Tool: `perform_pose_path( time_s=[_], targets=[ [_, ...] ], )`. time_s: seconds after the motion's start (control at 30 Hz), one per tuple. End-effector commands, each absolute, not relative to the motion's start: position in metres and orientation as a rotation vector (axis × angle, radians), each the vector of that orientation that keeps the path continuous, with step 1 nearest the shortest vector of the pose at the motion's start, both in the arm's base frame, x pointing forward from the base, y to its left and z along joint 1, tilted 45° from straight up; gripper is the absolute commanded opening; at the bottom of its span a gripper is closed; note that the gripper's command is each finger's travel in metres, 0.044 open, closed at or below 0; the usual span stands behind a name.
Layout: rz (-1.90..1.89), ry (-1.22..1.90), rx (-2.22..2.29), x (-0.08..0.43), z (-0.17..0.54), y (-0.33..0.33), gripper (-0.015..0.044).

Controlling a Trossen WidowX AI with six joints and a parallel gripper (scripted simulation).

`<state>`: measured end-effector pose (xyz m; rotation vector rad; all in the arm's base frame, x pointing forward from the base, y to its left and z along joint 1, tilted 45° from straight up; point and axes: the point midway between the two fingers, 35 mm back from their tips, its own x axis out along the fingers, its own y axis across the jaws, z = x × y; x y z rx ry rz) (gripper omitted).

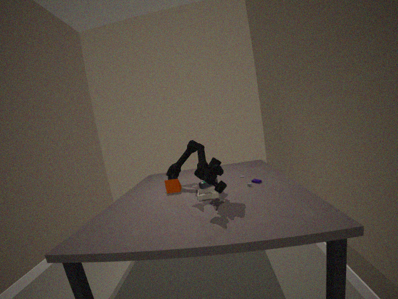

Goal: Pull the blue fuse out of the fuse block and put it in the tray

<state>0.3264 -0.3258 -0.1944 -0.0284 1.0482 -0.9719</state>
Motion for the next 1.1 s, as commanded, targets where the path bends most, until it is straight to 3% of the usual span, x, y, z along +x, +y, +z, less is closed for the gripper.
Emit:
perform_pose_path(
  time_s=[0.0, 0.4, 1.07],
  targets=[
    [-0.965, 1.051, -0.023, 0.327, -0.194, -0.325, 0.0374],
    [-0.534, 1.281, 0.436, 0.355, -0.142, -0.21, 0.0074],
    [-0.173, 1.749, 1.333, 0.285, 0.049, -0.011, 0.0074]
  ],
)
